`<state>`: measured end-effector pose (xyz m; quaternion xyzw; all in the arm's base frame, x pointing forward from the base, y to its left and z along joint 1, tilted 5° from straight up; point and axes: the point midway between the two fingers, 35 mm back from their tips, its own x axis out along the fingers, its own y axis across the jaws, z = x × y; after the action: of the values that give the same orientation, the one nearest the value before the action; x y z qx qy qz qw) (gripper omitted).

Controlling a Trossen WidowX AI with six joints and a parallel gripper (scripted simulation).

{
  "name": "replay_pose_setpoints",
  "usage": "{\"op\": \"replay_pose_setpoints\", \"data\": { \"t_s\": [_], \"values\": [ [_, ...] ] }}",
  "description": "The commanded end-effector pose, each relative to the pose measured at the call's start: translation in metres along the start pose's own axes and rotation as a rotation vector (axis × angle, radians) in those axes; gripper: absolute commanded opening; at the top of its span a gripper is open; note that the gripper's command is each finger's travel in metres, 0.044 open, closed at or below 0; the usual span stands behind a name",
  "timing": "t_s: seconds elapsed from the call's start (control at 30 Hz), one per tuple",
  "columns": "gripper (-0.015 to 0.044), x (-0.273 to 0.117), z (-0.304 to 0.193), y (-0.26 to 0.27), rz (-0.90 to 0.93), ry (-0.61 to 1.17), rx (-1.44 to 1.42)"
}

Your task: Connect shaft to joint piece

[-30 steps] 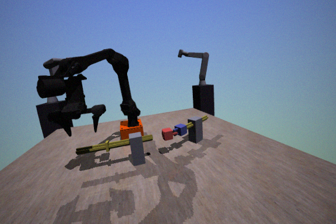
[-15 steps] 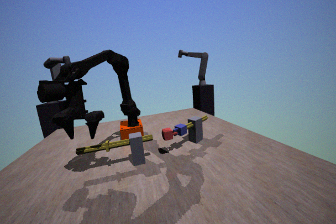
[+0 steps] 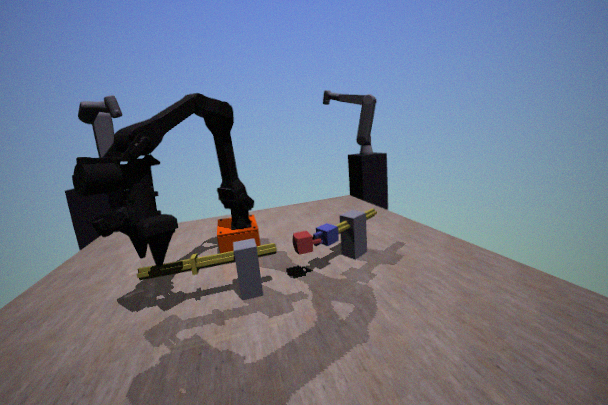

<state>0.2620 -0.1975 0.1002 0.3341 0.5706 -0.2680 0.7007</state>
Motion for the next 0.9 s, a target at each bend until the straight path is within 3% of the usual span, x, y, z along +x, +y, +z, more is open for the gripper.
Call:
{"op": "replay_pose_setpoints", "data": {
  "t_s": [0.0,0.5,0.87],
  "values": [
    [0.044,0.007,-0.003,-0.001,0.012,-0.001,0.129],
    [0.044,0.028,-0.008,-0.005,0.063,-0.016,0.634],
    [0.044,0.035,-0.008,-0.005,0.066,-0.016,0.657]
  ]
}}
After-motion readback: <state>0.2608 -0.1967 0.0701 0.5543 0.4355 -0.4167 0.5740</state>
